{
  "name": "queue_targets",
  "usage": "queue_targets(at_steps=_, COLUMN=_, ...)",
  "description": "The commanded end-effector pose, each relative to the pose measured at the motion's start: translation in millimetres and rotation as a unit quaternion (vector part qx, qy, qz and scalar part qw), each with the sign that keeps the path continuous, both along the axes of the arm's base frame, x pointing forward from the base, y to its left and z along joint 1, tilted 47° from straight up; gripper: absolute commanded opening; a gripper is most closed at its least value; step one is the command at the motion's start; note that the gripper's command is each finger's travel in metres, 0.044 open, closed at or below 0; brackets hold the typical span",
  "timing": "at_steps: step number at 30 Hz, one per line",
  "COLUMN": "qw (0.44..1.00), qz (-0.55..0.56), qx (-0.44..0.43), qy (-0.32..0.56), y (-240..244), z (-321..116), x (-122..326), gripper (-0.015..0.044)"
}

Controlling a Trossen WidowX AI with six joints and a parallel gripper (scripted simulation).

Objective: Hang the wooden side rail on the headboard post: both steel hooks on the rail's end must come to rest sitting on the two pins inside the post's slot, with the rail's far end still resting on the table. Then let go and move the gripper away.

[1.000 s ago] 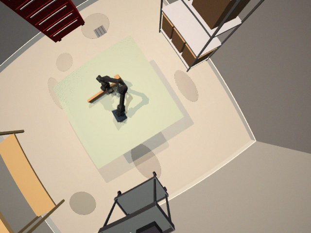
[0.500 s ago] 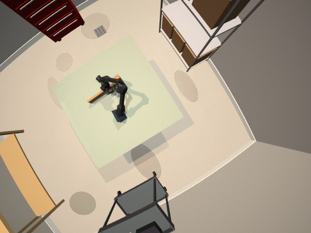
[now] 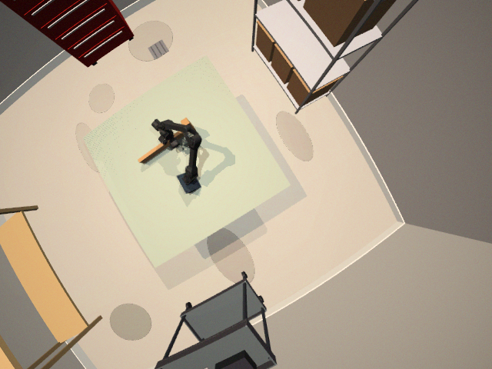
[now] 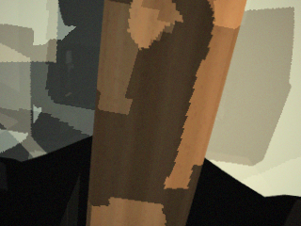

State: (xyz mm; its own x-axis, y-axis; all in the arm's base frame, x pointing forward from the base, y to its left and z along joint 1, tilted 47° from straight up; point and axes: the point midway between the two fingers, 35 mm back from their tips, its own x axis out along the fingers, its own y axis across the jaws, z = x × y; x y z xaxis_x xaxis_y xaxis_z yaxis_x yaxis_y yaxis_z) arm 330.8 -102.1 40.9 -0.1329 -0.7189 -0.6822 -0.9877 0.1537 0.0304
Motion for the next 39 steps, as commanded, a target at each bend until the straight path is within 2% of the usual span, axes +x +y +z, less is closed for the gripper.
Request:
queue_targets(at_steps=1, qw=1.0, qz=0.004, qx=0.002, qy=-0.001, y=4.1, z=2.1, x=1.9, gripper=0.0)
queue_targets(at_steps=39, qw=1.0, qz=0.004, qx=0.003, qy=-0.001, y=8.6, z=6.4, x=2.7, gripper=0.0)
